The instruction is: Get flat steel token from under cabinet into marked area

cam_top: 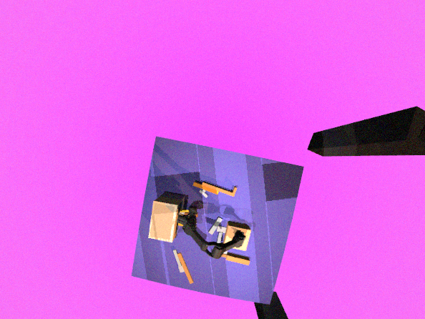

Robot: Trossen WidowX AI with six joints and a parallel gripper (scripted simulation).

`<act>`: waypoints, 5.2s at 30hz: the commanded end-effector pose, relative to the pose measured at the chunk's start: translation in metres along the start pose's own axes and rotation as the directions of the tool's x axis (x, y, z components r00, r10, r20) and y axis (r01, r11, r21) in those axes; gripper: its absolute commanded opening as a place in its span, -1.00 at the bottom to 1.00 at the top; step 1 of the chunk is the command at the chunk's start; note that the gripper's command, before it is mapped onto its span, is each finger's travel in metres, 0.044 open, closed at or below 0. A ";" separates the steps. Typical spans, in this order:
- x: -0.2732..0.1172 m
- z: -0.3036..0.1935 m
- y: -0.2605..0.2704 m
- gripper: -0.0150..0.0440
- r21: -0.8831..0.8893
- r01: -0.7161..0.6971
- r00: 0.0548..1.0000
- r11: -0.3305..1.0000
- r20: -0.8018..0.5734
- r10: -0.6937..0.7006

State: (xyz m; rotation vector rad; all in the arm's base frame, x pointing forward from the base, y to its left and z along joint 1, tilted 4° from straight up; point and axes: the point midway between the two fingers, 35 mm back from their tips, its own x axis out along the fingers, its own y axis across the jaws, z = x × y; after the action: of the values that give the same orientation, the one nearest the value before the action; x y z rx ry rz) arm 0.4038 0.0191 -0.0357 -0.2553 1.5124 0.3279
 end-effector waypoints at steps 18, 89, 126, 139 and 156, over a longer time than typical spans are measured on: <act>0.001 -0.007 0.008 -0.49 -0.005 -0.011 1.000 1.000 0.002 0.011; 0.002 -0.082 0.005 -0.49 -0.005 -0.010 1.000 1.000 -0.004 0.010; 0.003 -0.127 0.002 -0.49 -0.005 -0.010 1.000 1.000 -0.007 0.010; 0.003 -0.144 0.001 -0.49 -0.004 -0.010 1.000 1.000 -0.009 0.010; 0.003 -0.168 -0.001 -0.49 -0.004 -0.010 1.000 1.000 -0.011 0.010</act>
State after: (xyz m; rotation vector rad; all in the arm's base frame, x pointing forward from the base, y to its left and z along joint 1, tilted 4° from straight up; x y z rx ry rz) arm 0.2544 -0.0406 -0.0449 -0.2532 1.5190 0.3357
